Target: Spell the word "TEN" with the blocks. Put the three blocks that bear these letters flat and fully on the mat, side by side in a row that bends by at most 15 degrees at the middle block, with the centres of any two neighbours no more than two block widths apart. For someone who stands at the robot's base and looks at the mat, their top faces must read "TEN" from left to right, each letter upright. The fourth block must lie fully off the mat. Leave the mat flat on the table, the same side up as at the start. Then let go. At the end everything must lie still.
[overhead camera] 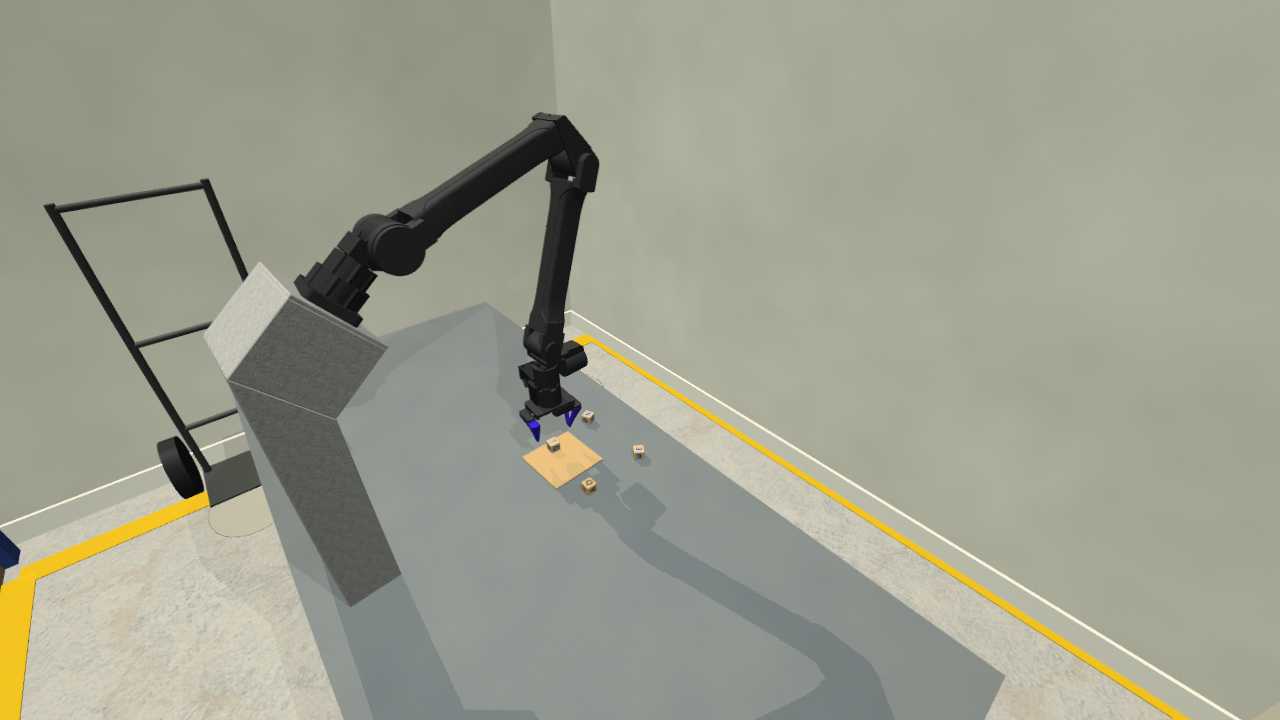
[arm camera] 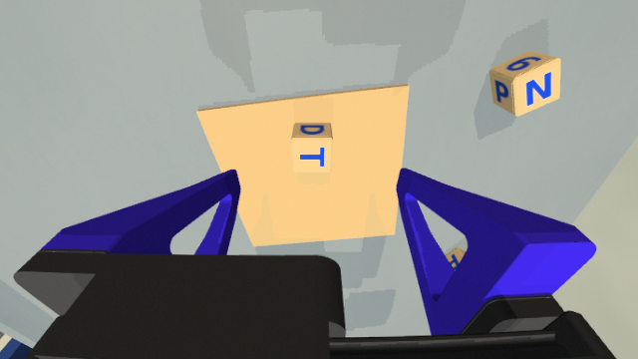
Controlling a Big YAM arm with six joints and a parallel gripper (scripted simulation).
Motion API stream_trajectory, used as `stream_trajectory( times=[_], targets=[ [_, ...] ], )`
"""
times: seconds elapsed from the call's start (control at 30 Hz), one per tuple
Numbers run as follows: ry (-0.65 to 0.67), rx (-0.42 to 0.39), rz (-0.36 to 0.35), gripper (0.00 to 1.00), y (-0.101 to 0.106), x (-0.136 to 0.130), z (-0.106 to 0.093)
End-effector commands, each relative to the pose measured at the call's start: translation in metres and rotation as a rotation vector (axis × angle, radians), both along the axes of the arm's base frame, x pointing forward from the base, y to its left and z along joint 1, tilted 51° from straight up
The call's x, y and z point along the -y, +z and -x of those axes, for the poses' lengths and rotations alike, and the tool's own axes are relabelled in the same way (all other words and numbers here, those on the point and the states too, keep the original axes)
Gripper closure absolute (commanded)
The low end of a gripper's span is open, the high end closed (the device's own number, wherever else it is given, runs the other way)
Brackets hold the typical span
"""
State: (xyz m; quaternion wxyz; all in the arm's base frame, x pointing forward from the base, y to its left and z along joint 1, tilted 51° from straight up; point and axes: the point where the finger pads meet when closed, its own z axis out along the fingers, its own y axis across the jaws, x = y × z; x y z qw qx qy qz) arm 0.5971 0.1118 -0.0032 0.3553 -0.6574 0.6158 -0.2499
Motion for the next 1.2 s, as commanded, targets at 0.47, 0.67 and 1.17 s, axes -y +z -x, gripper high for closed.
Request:
stream_trajectory(
  times=[0.47, 0.67, 1.17],
  targets=[
    [-0.001, -0.009, 0.008, 0.08, 0.023, 0.014, 0.034],
    [-0.002, -0.028, 0.011, 0.08, 0.016, 0.015, 0.042],
    [-0.002, -0.025, 0.01, 0.0, 0.016, 0.015, 0.04]
  ],
)
